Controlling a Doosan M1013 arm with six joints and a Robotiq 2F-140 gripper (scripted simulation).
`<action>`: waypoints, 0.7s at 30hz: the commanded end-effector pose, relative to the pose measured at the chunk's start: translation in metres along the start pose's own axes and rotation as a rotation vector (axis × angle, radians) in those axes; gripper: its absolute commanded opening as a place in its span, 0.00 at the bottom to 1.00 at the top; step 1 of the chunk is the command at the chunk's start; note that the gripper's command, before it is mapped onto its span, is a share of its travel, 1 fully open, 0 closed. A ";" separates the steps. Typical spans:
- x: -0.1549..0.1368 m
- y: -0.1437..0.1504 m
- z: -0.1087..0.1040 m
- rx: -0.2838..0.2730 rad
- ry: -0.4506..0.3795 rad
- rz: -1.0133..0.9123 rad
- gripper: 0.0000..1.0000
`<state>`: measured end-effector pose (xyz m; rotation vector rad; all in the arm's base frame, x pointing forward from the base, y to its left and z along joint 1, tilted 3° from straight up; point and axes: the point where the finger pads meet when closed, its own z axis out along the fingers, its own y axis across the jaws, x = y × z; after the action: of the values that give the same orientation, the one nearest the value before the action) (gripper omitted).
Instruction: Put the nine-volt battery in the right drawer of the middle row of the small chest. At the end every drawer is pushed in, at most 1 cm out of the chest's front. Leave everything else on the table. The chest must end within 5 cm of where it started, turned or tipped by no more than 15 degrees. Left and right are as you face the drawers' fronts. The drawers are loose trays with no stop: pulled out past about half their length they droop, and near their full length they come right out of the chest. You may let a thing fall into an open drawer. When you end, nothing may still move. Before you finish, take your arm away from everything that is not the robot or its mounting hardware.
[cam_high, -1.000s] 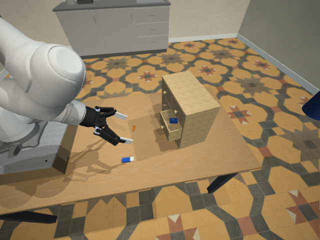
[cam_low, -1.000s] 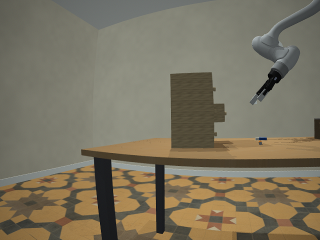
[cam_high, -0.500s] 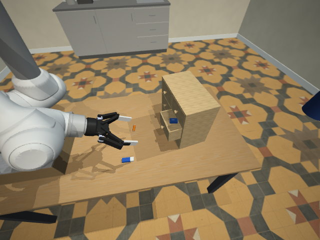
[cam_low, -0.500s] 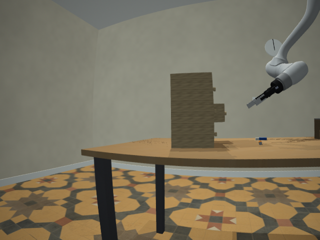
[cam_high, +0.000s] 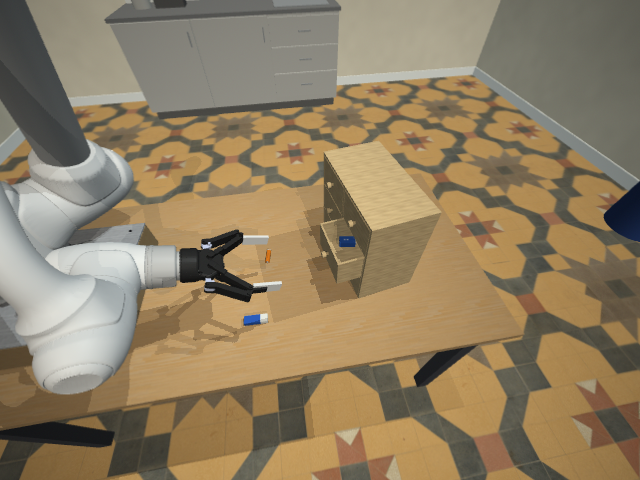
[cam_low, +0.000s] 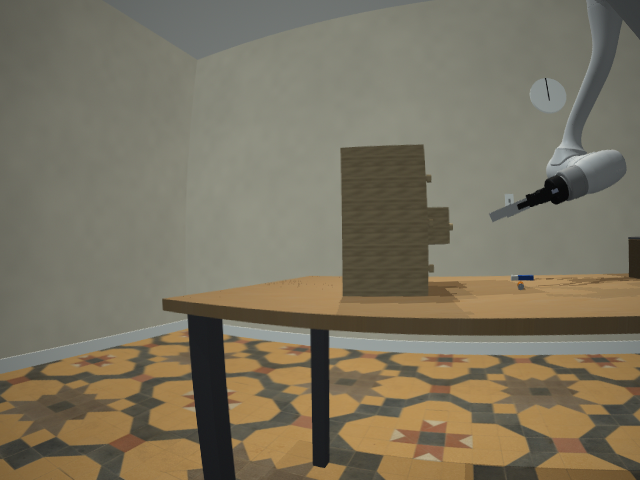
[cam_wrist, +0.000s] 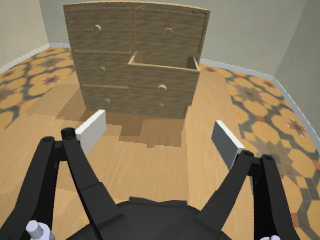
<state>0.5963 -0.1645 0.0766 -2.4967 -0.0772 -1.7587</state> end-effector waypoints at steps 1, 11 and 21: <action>0.000 0.000 0.001 0.000 0.005 0.000 1.00; -0.001 0.000 0.002 -0.001 0.016 0.000 0.00; -0.001 0.000 0.002 -0.001 0.016 0.000 0.00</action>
<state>0.5975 -0.1643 0.0753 -2.4830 -0.0759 -1.7783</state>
